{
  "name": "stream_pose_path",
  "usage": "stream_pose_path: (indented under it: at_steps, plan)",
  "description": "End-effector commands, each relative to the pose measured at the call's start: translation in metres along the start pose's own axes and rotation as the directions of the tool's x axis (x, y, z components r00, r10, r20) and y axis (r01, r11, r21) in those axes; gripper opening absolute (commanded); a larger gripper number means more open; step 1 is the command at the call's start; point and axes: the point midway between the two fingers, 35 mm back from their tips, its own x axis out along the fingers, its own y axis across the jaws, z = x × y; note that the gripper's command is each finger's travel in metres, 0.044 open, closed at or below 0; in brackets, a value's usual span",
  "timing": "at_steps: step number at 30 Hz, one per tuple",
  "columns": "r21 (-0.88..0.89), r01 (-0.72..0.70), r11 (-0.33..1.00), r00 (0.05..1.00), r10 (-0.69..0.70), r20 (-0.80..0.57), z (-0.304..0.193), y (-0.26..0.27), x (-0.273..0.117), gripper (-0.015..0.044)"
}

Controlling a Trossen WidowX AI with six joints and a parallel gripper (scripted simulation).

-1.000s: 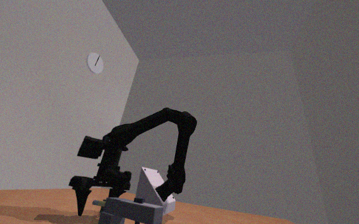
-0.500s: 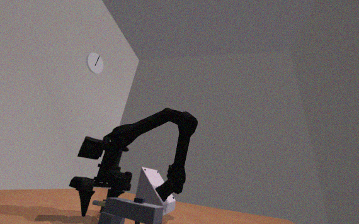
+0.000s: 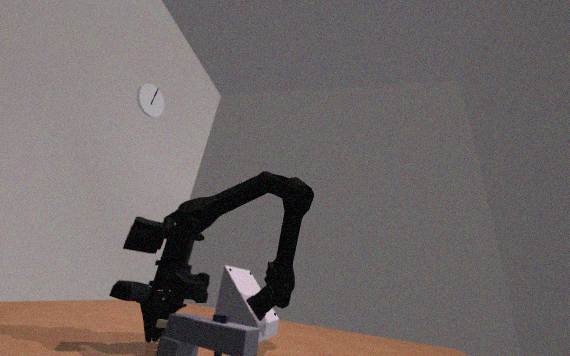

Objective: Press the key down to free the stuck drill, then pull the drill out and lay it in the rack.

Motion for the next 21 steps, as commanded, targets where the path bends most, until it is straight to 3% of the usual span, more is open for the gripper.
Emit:
stream_pose_path:
  at_steps: [1,21]
  plan:
    - [-0.001,0.0,1.0,1.0,0.0,0.0,0.0,0.0,0.0,0.0]
    - [0.004,-0.003,1.0,1.0,0.003,0.003,-0.011,0.002,-0.001,0.0]
